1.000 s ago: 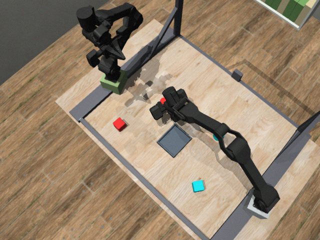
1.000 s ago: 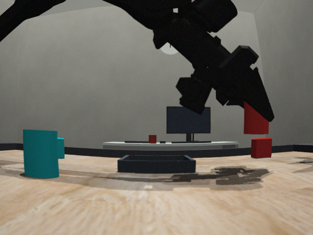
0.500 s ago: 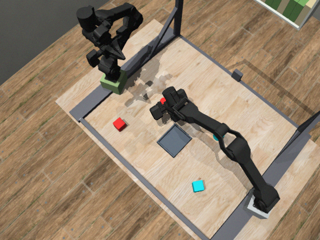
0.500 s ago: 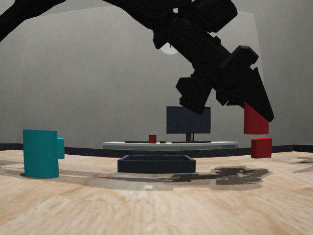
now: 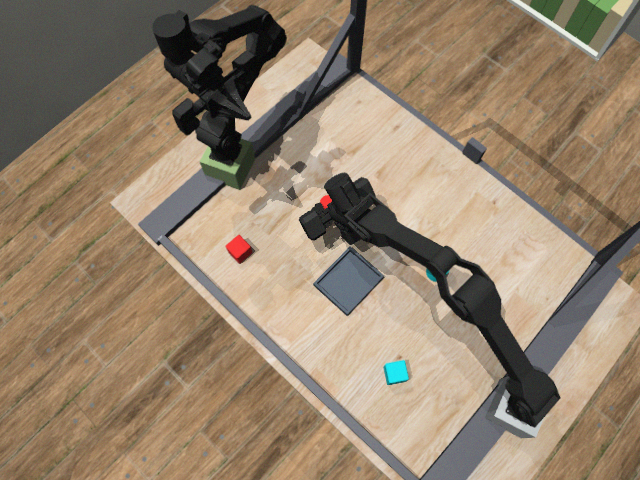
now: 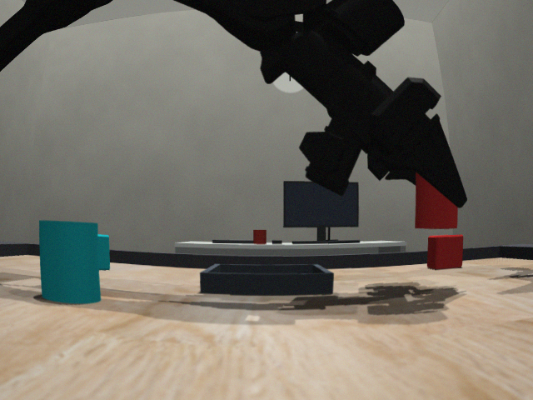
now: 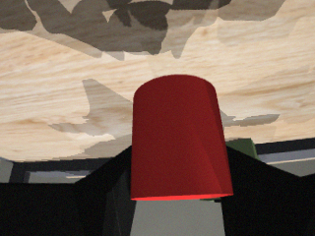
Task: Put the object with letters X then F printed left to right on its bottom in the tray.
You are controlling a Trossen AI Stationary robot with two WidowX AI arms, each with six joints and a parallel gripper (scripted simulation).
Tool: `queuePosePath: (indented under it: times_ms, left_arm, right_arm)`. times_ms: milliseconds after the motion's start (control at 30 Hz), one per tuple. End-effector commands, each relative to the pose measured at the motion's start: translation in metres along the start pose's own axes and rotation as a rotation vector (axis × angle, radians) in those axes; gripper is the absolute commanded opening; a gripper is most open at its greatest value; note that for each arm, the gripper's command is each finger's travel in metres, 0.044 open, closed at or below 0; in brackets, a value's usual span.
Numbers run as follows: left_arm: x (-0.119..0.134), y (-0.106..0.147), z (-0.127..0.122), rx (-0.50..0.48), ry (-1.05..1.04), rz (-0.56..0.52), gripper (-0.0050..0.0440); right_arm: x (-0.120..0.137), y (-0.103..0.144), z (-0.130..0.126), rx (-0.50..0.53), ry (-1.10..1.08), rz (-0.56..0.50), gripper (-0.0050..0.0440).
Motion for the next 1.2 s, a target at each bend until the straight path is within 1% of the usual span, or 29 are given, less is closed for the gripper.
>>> queuePosePath:
  times_ms: [0, 300, 333, 567, 767, 1067, 1133, 1167]
  left_arm:
    - [0.031, 0.024, -0.001, 0.014, -0.002, 0.074, 0.0158]
    - [0.031, 0.024, -0.001, 0.014, -0.002, 0.074, 0.0158]
    - [0.035, 0.027, -0.001, 0.017, -0.007, 0.082, 0.0158]
    - [0.033, 0.029, -0.004, 0.013, -0.064, 0.07, 0.0158]
    - [0.021, 0.032, -0.006, -0.011, -0.229, 0.013, 0.0158]
    - [0.013, 0.043, -0.009, -0.06, -0.524, -0.04, 0.0158]
    - [0.013, 0.043, -0.009, -0.06, -0.524, -0.04, 0.0158]
    - [0.015, 0.046, -0.01, -0.064, -0.558, -0.037, 0.0158]
  right_arm:
    - [-0.001, 0.0, 0.0, -0.001, 0.001, -0.001, -0.005]
    - [-0.001, 0.0, 0.0, -0.001, 0.001, -0.001, -0.005]
    - [0.002, 0.0, -0.001, -0.001, -0.01, 0.0, -0.005]
    - [0.003, -0.001, -0.002, 0.002, -0.01, 0.0, -0.005]
    - [0.008, -0.003, -0.004, 0.003, -0.006, 0.0, -0.005]
    - [0.016, -0.007, -0.007, 0.004, -0.005, 0.0, -0.005]
    - [0.016, -0.007, -0.007, 0.004, -0.005, 0.0, -0.005]
    - [0.017, -0.007, -0.008, 0.004, -0.005, 0.0, -0.005]
Point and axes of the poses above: on each arm, the point midway between the two fingers, 35 mm back from their tips, its own y axis back along the fingers, its own z axis across the jaws, x = y × z, the point moved 6 cm from there along y, back along the fingers, and after that the axes turned 3 degrees about -y, right-handed, at the moved point
